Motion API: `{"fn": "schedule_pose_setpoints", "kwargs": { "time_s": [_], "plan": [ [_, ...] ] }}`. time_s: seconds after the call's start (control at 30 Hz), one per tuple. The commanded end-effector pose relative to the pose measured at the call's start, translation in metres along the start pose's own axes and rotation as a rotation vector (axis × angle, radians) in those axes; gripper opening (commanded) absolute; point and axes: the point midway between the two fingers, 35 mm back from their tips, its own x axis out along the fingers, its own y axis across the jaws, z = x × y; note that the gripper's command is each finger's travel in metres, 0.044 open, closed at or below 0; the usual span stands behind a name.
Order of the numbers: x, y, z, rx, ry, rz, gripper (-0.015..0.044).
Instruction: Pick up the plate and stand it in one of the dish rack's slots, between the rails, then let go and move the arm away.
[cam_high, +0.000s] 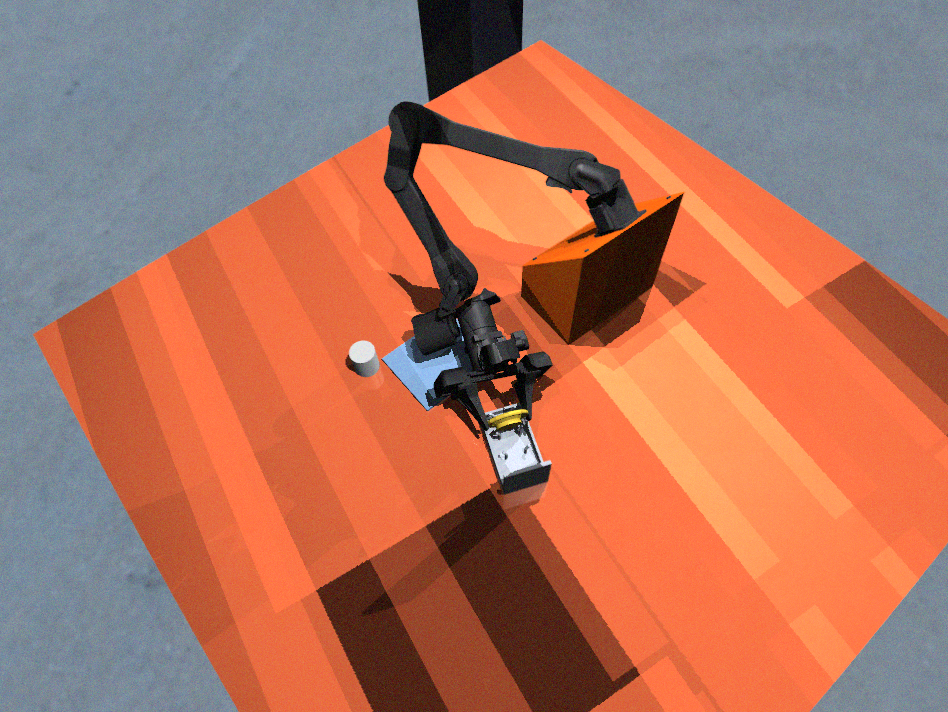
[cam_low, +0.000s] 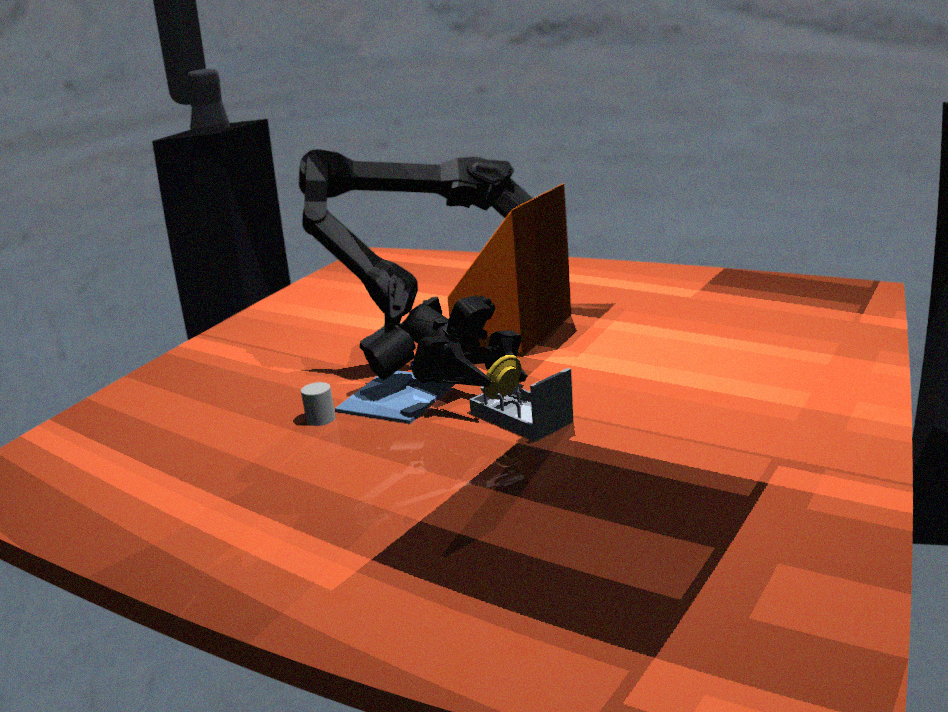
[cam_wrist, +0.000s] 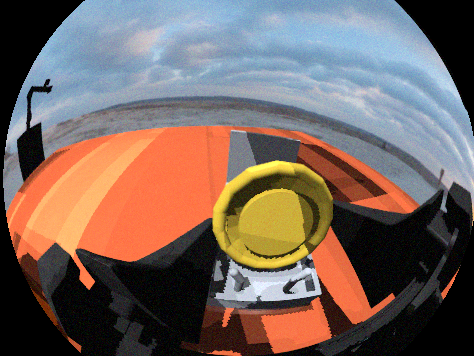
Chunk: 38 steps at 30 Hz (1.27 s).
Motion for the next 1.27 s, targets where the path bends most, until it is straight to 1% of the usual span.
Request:
{"fn": "schedule_pose_setpoints", "kwargs": {
  "time_s": [0.0,0.07,0.1,0.3,0.37,0.6,0.67,0.83,1.23],
  "plan": [
    [0.000,0.000,0.000,0.000,0.000,0.000,0.0341],
    [0.000,0.000,0.000,0.000,0.000,0.000,0.0394],
    [0.000,0.000,0.000,0.000,0.000,0.000,0.0400],
    [0.000,0.000,0.000,0.000,0.000,0.000,0.0400],
    [-0.002,-0.004,0.008,-0.001,0.000,0.002,0.0400],
    [-0.022,-0.031,0.094,-0.002,-0.006,0.005,0.0400],
    [-0.025,-0.039,0.109,-0.001,-0.010,0.002,0.0400],
    [-0.025,-0.040,0.111,0.018,-0.004,0.012,0.0400],
    [-0.024,-0.024,0.117,0.348,0.166,0.172,0.0400]
  ]
}}
